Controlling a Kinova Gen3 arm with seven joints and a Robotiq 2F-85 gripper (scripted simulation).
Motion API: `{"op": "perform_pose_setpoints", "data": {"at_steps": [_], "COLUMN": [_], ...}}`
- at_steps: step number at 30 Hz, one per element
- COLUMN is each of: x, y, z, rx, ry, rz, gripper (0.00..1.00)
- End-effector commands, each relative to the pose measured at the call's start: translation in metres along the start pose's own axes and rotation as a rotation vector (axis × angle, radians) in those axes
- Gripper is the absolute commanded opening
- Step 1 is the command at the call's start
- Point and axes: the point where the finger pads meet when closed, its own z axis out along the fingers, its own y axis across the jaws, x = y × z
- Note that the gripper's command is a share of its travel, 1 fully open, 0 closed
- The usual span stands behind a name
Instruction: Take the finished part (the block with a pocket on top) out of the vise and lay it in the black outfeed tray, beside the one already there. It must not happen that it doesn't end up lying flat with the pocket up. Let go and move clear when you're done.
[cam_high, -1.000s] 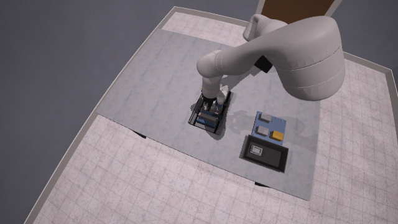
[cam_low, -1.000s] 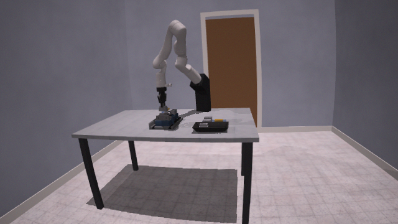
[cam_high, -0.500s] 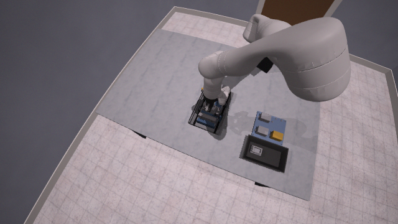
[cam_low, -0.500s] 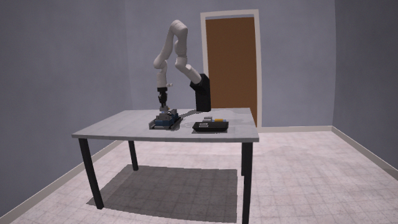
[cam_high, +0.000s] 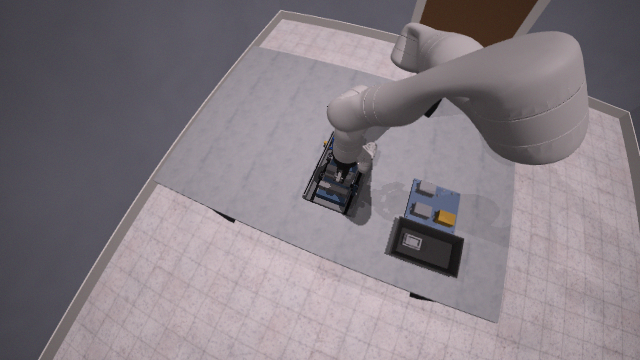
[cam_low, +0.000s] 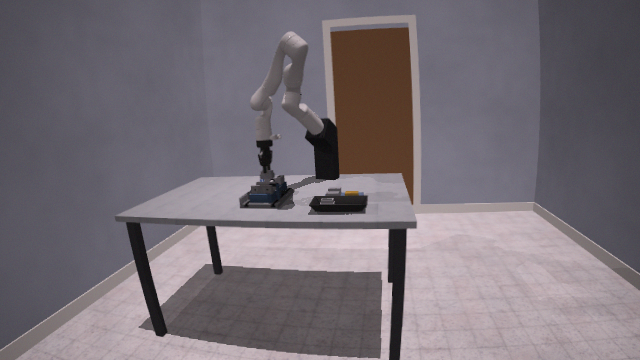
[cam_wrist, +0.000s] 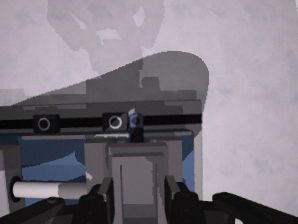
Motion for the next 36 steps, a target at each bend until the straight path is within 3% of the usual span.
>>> {"op": "perform_pose_setpoints", "data": {"at_steps": [1, 36], "x": [0.006, 0.086], "y": [0.002, 0.018], "z": [0.0, 0.0], "rx": [0.0, 0.0], "ry": [-0.001, 0.0], "rz": [-0.011, -0.014], "gripper": [0.0, 0.0]}}
